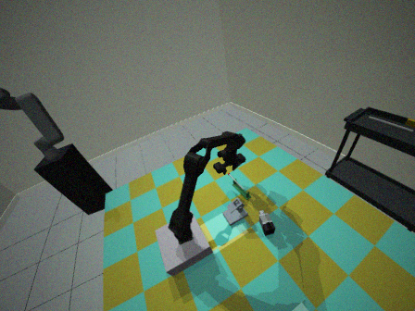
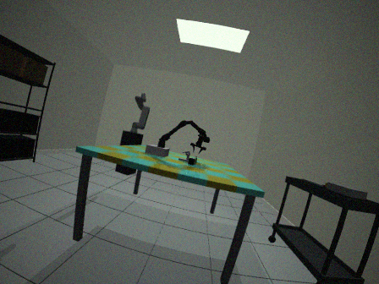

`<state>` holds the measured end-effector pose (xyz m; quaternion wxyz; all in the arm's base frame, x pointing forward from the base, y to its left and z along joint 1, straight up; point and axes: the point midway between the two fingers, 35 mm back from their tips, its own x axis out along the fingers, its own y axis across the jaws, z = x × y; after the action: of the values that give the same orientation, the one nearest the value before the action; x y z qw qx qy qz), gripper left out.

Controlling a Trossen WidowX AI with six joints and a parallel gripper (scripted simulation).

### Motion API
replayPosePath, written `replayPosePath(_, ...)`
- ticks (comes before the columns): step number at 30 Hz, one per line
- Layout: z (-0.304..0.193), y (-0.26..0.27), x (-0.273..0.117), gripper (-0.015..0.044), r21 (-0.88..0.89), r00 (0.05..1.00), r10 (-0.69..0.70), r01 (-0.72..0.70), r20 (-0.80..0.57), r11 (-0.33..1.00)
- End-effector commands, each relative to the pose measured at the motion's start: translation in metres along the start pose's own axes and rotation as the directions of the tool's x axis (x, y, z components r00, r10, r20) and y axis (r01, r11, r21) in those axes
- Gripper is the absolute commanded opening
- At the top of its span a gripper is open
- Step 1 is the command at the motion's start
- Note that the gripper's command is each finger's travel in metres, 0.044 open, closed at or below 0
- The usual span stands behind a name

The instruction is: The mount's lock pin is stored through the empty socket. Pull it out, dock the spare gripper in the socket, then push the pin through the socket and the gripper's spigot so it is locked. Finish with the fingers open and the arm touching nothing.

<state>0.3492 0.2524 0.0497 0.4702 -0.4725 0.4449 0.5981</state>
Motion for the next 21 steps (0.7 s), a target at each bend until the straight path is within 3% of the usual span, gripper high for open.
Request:
replayPosePath(1, -0.006, -0.001, -0.009, 0.0279, -0.003, 1.000, -0.017, 0.017, -0.010, 1.000)
replayPosePath(5, -0.044, -0.002, -0.061, 0.0180, -0.019, 0.992, -0.102, 0.101, -0.072, 0.995)
replayPosePath(7, -0.051, -0.002, -0.070, 0.0180, -0.022, 0.990, -0.116, 0.115, -0.084, 0.993)
replayPosePath(15, -0.052, -0.002, -0.068, 0.0180, -0.022, 0.990, -0.116, 0.115, -0.084, 0.993)
replayPosePath(21, -0.059, -0.009, -0.019, 0.0180, -0.022, 0.990, -0.116, 0.115, -0.084, 0.993)
